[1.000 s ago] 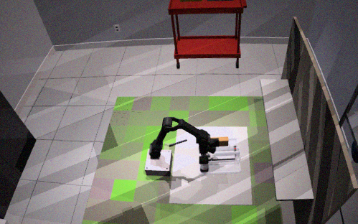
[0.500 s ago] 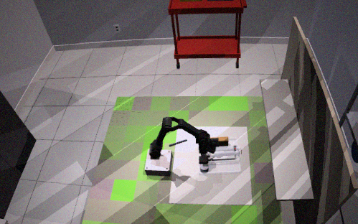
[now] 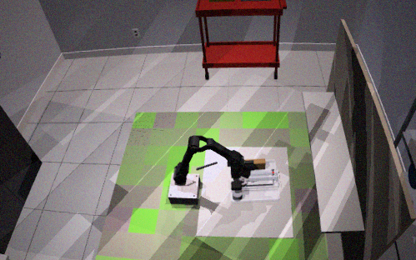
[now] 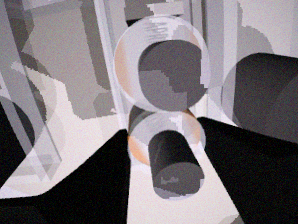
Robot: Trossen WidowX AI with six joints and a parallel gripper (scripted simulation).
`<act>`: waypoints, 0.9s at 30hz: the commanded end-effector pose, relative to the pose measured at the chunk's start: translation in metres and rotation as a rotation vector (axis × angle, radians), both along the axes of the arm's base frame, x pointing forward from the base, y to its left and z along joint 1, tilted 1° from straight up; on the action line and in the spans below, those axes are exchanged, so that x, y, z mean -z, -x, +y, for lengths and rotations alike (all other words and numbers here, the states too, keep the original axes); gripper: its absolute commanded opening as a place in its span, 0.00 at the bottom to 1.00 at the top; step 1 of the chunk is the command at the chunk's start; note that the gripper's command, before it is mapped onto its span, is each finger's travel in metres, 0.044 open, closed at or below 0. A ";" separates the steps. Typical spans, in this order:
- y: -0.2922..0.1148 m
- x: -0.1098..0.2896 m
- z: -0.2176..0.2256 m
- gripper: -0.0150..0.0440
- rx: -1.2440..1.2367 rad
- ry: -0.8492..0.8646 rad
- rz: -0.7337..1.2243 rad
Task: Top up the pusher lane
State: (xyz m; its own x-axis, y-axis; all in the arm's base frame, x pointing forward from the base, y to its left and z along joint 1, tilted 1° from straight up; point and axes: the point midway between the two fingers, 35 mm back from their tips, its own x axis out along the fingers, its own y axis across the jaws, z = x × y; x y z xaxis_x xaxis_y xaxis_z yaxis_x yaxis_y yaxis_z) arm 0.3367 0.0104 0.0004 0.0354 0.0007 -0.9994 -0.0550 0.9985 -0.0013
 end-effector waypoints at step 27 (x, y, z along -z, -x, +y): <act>0.004 0.000 -0.001 0.25 0.004 0.004 -0.008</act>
